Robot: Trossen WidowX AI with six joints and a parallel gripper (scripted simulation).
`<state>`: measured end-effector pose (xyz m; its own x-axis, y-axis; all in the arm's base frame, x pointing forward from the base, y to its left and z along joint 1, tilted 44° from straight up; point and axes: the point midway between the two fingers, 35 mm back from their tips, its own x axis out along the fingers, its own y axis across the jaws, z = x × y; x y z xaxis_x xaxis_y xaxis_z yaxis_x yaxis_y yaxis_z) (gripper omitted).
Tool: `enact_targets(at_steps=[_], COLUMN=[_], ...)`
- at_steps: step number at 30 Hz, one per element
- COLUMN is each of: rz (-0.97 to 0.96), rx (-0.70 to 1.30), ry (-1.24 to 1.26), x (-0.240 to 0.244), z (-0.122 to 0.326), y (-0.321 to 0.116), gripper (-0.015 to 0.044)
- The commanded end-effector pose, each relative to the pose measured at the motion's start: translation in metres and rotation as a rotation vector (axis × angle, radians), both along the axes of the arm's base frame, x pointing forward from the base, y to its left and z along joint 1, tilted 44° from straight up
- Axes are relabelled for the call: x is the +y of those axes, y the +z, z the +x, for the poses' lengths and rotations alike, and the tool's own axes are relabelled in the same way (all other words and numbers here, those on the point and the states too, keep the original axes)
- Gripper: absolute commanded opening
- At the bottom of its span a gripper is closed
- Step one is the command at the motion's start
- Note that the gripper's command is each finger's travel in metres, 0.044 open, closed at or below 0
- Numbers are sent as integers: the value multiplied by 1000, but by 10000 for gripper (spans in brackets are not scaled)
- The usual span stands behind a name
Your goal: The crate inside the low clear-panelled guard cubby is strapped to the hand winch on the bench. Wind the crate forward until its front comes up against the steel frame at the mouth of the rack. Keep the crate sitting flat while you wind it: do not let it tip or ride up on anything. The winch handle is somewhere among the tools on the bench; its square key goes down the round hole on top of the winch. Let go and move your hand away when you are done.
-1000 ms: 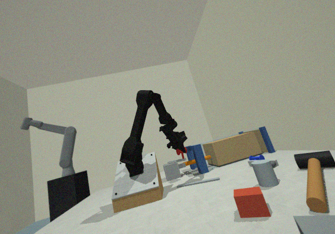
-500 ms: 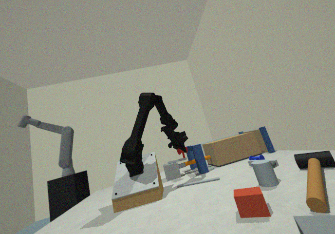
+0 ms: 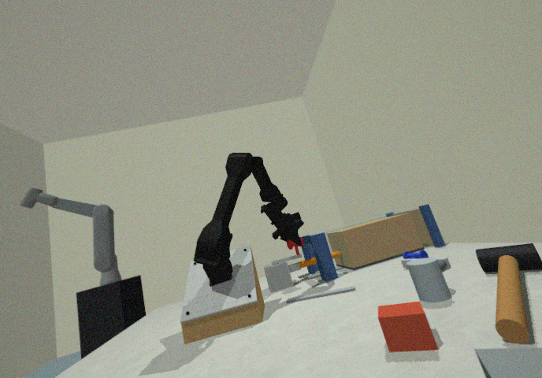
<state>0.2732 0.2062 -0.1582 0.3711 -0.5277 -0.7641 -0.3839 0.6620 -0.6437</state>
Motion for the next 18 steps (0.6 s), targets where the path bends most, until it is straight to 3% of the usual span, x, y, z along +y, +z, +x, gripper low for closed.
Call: enact_targets(at_steps=[1, 18], rz=[43, 45], rx=[13, 13], ry=[-3, -3], x=[16, 35], z=[-4, -13], y=[-15, -31], gripper=[0, 0])
